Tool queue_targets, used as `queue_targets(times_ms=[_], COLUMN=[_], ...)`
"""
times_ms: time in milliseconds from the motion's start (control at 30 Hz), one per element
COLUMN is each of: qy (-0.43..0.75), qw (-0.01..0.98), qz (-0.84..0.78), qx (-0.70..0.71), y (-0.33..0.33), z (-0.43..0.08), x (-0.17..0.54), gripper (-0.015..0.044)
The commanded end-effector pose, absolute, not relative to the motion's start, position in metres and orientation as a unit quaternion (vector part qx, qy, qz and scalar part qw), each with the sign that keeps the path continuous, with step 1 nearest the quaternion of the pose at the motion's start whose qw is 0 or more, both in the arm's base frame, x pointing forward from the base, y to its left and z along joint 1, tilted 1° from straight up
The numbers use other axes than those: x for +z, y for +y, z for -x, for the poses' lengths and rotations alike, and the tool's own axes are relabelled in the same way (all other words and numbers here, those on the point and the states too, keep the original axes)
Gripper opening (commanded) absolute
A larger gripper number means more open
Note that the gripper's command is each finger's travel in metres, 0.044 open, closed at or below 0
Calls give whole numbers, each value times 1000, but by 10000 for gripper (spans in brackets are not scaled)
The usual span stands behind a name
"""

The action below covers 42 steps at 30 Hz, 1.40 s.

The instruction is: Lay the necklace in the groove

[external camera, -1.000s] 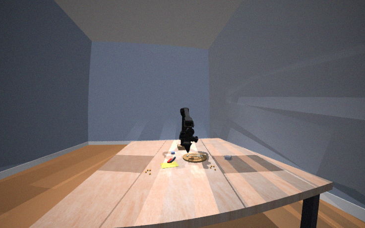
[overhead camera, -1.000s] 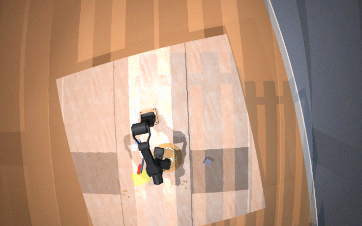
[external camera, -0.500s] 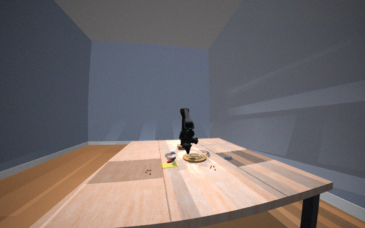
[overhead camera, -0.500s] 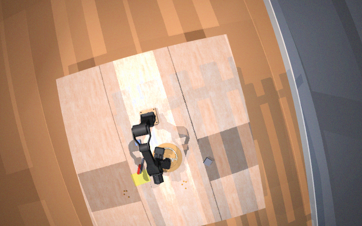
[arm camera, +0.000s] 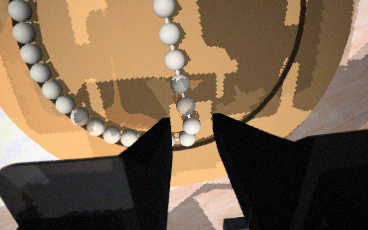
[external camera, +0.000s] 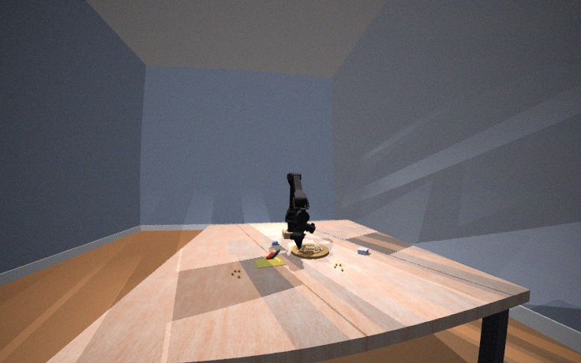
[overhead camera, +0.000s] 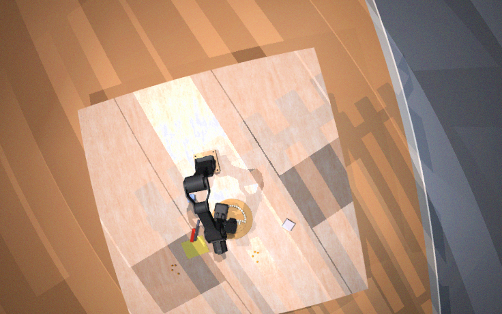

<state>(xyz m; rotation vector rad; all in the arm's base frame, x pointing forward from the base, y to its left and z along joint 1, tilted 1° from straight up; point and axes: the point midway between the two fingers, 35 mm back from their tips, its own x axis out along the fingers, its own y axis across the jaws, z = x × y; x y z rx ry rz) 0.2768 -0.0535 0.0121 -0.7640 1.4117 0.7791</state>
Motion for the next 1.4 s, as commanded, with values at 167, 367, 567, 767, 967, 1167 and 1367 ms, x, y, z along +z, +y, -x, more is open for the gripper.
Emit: queue_targets(times_ms=[167,367,567,767,967,1167,1367], qy=[616,616,616,616,616,617,617], qw=[628,628,628,628,628,628,628], qz=[334,334,334,334,333,333,333], qx=[340,340,340,340,339,338,338], y=[-54,-54,-54,-54,-54,-56,-67], z=[-277,-277,-277,-277,-277,-277,-279], x=[13,13,13,13,14,18,18], gripper=[0,0,0,0,0,0,0])
